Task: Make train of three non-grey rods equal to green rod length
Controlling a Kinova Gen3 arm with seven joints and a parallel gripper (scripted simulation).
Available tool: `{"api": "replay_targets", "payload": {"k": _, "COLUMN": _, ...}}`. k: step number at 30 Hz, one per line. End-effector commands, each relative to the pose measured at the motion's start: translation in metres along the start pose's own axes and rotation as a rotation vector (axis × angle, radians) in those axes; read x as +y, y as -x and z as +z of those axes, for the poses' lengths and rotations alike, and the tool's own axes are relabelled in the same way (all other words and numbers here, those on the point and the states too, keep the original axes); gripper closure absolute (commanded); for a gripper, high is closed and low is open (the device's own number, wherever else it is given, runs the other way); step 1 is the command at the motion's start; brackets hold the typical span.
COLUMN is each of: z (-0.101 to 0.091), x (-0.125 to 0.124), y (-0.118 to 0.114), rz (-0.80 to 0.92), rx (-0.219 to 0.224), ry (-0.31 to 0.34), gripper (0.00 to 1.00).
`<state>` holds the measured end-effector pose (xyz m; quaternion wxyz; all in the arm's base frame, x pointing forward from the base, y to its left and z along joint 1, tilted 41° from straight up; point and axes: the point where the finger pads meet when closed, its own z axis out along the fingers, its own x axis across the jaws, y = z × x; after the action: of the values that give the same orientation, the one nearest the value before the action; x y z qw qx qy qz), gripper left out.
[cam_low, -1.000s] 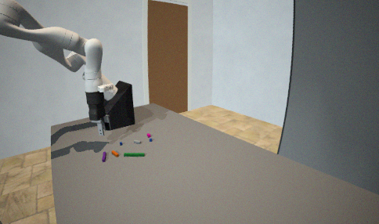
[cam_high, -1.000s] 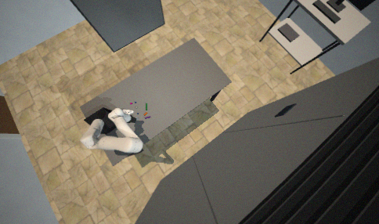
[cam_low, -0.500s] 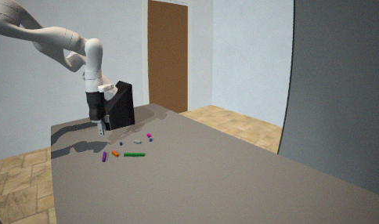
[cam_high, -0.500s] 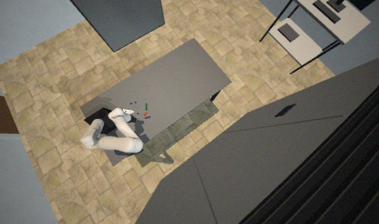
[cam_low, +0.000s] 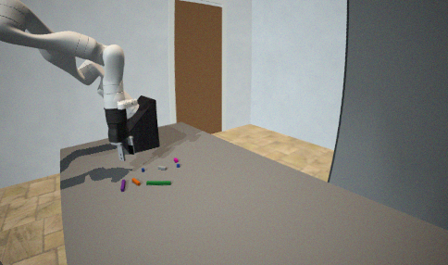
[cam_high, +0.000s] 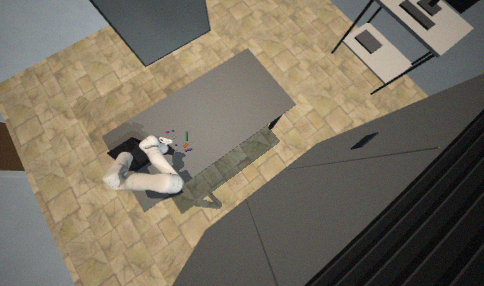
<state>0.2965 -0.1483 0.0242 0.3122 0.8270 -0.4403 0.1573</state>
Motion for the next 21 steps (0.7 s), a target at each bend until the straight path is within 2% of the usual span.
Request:
{"api": "replay_targets", "payload": {"k": 1, "z": 0.000, "x": -0.005, "y": -0.001, "rz": 0.064, "rx": 0.002, "ry": 0.008, "gripper": 0.00}}
{"api": "replay_targets", "payload": {"k": 9, "z": 0.000, "x": -0.017, "y": -0.002, "rz": 0.195, "rx": 0.000, "ry": 0.007, "gripper": 0.00}}
{"api": "replay_targets", "payload": {"k": 21, "z": 0.001, "x": -0.043, "y": -0.005, "rz": 0.554, "rx": -0.006, "ry": 0.022, "gripper": 0.00}}
